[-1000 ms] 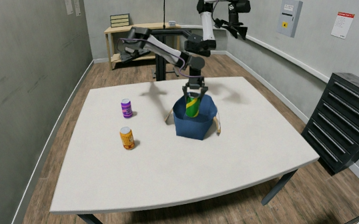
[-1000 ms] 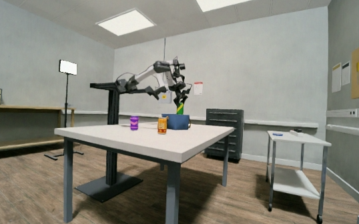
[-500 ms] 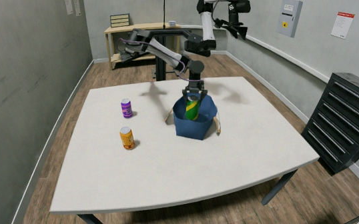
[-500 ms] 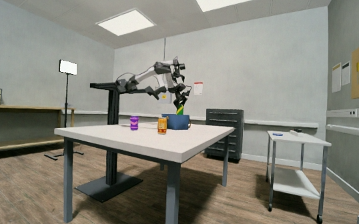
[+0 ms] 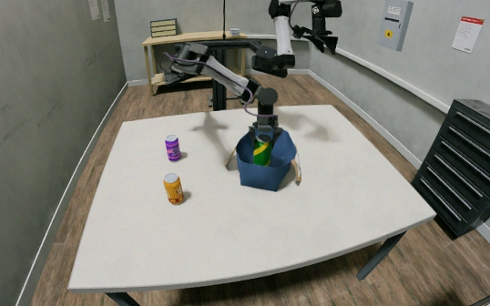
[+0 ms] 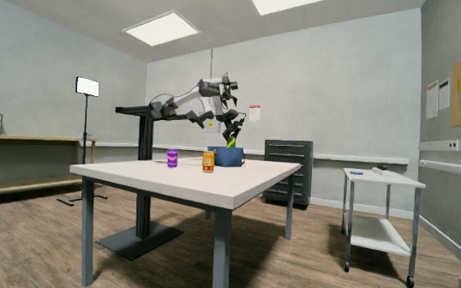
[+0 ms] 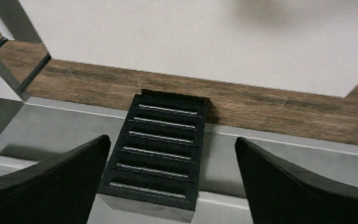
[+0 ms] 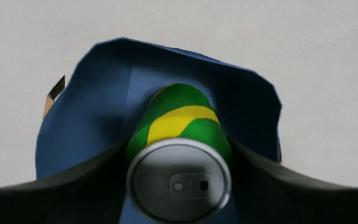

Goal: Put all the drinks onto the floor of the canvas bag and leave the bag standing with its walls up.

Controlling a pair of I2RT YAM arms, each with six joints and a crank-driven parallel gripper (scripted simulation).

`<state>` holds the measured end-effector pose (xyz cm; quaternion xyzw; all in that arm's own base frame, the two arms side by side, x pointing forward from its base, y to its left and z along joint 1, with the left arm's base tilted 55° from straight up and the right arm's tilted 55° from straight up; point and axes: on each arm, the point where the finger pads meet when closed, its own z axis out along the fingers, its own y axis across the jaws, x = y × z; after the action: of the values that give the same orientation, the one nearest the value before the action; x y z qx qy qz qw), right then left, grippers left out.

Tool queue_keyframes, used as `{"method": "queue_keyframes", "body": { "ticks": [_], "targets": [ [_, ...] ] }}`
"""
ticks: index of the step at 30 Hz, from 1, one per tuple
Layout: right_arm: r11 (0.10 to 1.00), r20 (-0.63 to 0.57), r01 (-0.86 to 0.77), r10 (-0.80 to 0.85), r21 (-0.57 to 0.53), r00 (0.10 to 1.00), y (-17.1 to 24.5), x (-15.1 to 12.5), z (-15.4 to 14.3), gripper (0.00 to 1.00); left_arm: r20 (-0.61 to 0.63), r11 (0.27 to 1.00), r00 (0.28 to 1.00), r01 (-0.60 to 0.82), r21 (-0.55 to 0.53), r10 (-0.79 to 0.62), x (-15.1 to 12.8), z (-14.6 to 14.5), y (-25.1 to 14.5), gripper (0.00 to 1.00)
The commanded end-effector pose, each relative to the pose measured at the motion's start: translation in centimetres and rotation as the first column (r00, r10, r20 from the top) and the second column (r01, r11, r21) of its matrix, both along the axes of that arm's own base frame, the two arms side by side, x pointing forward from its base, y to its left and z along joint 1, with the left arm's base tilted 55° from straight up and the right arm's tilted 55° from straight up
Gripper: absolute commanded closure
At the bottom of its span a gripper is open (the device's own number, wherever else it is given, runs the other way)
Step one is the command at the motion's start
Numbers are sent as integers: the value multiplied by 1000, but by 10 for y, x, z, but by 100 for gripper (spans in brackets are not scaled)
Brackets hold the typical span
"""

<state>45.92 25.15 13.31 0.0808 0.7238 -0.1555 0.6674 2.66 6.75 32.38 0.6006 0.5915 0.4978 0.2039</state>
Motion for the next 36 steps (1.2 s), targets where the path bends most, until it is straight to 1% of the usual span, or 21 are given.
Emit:
{"method": "queue_keyframes", "body": {
  "ticks": [1,2,3,5,6,8,11,12,13,14,17,18,19,20,22,23,24,28,30,32,36],
  "targets": [
    [996,94,-20,12,85,996,12,13,29,26,48,1000,999,4,12,-4,-14,9,-6,0],
    [996,91,-19,12,83,996,10,14,26,26,48,1000,999,4,12,-4,-14,9,-6,0],
    [995,102,-35,25,94,994,18,7,36,26,48,1000,999,4,12,-4,-14,9,-6,0],
    [995,102,-35,25,94,994,18,7,36,26,48,1000,999,4,12,-4,-14,9,-6,0],
    [997,89,-27,20,77,996,13,14,23,26,48,1000,999,4,12,-4,-14,9,-6,0],
    [997,88,-22,15,78,996,9,18,21,26,48,1000,999,4,12,-4,-14,9,-6,0],
    [996,96,-39,31,83,995,17,15,25,26,48,1000,999,4,12,-4,-14,9,-6,0],
    [996,92,-26,19,80,996,11,21,21,26,48,1000,999,4,12,-4,-14,9,-6,0],
    [996,99,-22,13,87,995,7,24,24,26,48,1000,999,4,12,-4,-14,9,-6,0],
    [996,93,-23,15,82,996,7,25,18,26,48,1000,999,4,12,-4,-14,9,-6,0],
    [996,98,-37,28,82,995,13,23,20,26,48,1000,999,4,12,-4,-14,9,-6,0],
    [997,94,-18,10,79,996,4,29,16,26,48,1000,999,4,12,-4,-14,9,-6,0],
    [996,98,-20,12,83,995,4,30,18,26,48,1000,999,4,12,-4,-14,9,-6,0],
    [995,104,-32,22,90,994,12,23,24,26,48,1000,999,4,12,-4,-14,9,-6,0],
    [995,104,-32,22,90,994,12,23,24,26,48,1000,999,4,12,-4,-14,9,-6,0],
    [996,94,-30,23,78,995,8,30,13,26,48,1000,999,4,12,-4,-14,9,-6,0],
    [997,94,-21,13,80,995,2,34,12,26,48,1000,999,4,12,-4,-14,9,-6,0],
    [996,99,-37,29,80,995,10,32,13,26,48,1000,999,4,12,-4,-14,9,-6,0],
    [997,99,-23,15,79,995,0,39,12,26,48,1000,999,4,12,-4,-14,9,-6,0],
    [996,100,-32,24,82,995,6,38,9,26,48,1000,999,4,12,-4,-14,9,-6,0],
    [997,101,-22,14,80,995,-2,45,7,26,48,1000,999,4,12,-4,-14,9,-6,0]
  ]
}}
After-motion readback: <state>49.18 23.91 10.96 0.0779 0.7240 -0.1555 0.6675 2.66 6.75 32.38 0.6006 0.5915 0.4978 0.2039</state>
